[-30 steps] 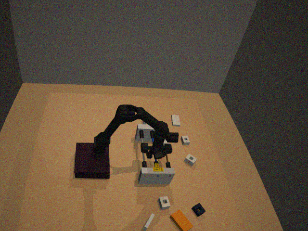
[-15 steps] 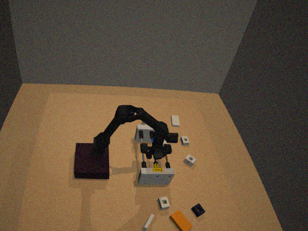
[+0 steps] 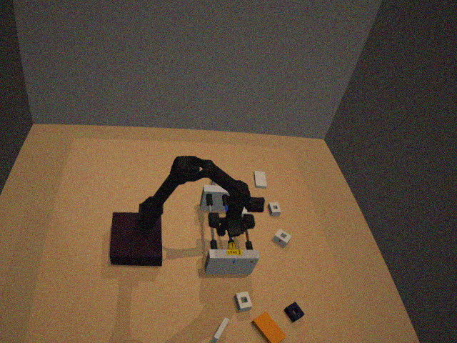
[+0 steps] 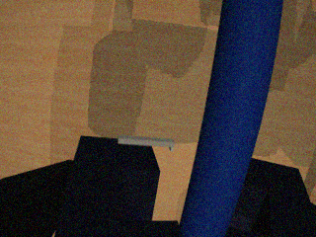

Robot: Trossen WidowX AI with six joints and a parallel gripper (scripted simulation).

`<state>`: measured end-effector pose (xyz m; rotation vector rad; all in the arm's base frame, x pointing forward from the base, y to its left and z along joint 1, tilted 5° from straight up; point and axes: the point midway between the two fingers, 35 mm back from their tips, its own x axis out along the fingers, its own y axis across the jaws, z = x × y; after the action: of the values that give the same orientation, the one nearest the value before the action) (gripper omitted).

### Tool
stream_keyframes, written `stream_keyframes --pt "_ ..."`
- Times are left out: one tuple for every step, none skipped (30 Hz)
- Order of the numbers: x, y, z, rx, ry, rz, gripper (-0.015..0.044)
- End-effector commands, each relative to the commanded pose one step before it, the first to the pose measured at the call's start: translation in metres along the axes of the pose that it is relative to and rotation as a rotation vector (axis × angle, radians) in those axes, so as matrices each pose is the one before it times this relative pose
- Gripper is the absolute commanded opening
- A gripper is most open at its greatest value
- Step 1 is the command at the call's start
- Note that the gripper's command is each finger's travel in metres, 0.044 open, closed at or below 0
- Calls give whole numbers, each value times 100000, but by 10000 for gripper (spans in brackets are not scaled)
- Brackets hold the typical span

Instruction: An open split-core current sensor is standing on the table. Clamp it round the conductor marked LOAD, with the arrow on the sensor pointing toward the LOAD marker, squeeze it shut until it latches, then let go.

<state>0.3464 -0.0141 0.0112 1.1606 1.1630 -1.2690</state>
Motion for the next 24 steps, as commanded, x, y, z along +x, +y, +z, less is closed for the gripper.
stream_keyframes --pt "-77 2 0 -1 14 35 0" --pt "-75 2 0 -1 14 34 0" --pt "-101 2 0 -2 19 46 0" --pt "-117 2 0 -2 21 53 0" --pt "-133 2 0 -2 24 60 0" --pt "-146 1 0 -3 27 66 0" --pt "-153 1 0 -3 28 69 0" --pt "-156 0 0 -3 28 70 0" --pt "-156 0 0 -3 29 70 0" --pt "-157 -1 0 -3 29 70 0" --pt "-157 -2 0 -3 29 70 0" --pt "-157 -3 0 -3 29 70 0" --pt "-124 -3 0 -2 23 55 0" --pt "-75 -2 0 -1 14 34 0" --pt "-25 -1 0 0 5 11 0" --pt "0 0 0 0 0 0 0" --pt "0 0 0 0 0 0 0" --pt "0 0 0 0 0 0 0" --pt "0 0 0 0 0 0 0" --pt "0 0 0 0 0 0 0" --pt "0 0 0 0 0 0 0" --pt "0 0 0 0 0 0 0" --pt "0 0 0 0 0 0 0" --pt "0 0 0 0 0 0 0"
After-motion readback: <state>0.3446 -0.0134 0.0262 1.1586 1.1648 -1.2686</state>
